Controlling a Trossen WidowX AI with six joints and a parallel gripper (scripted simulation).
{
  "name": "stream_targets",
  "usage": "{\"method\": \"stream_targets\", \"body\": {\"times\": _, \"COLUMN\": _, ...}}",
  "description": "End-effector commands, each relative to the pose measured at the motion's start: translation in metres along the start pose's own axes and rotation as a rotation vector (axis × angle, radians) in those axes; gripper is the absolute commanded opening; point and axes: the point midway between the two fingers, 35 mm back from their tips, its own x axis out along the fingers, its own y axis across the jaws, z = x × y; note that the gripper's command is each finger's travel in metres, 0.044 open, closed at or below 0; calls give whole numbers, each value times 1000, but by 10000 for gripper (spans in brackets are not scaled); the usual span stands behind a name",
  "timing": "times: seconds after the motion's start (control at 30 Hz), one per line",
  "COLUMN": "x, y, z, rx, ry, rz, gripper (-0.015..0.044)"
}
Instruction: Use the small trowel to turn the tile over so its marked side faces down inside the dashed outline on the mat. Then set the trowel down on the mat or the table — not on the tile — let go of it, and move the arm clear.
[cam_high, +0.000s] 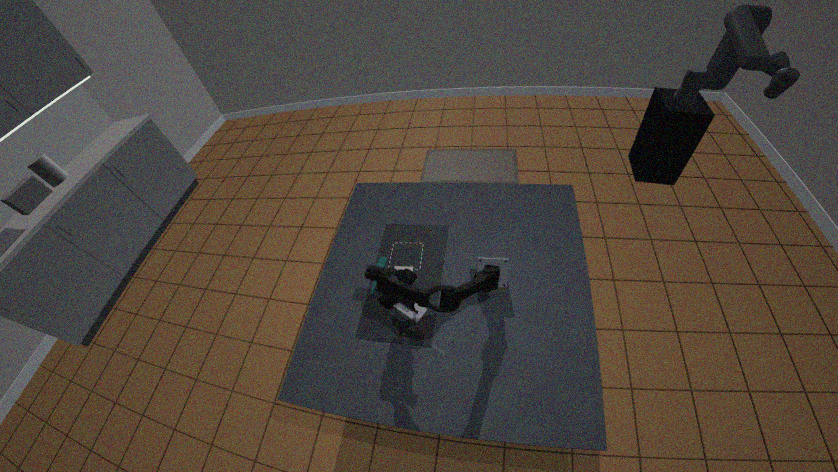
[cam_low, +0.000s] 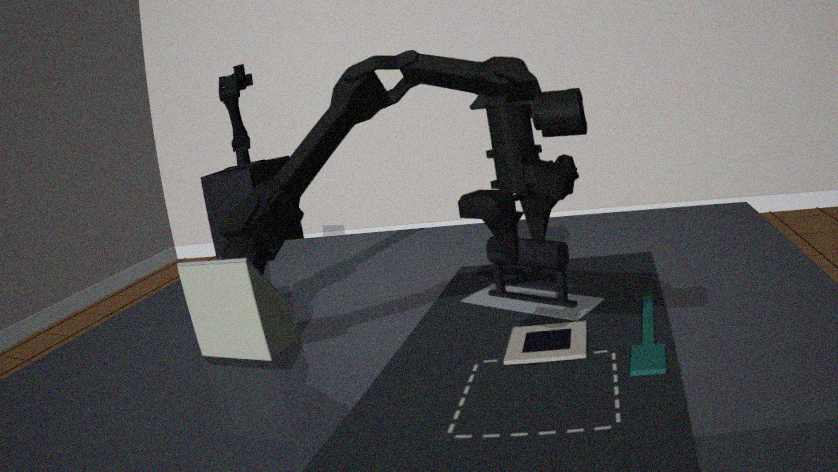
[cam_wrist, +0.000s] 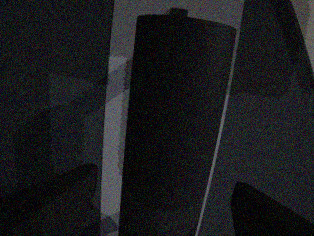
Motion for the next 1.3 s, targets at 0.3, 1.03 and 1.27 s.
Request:
{"method": "stream_targets", "body": {"times": 0.3, "x": 4, "y": 1, "z": -1, "rx": -7, "ry": 1, "rz": 6, "gripper": 130}}
{"method": "stream_targets", "body": {"times": 1.03, "x": 4, "y": 1, "z": -1, "rx": 66, "ry": 1, "rz": 6, "gripper": 130}}
{"method": "stream_targets", "body": {"times": 1.27, "x": 4, "y": 1, "z": -1, "rx": 271, "ry": 2, "rz": 5, "gripper": 130}}
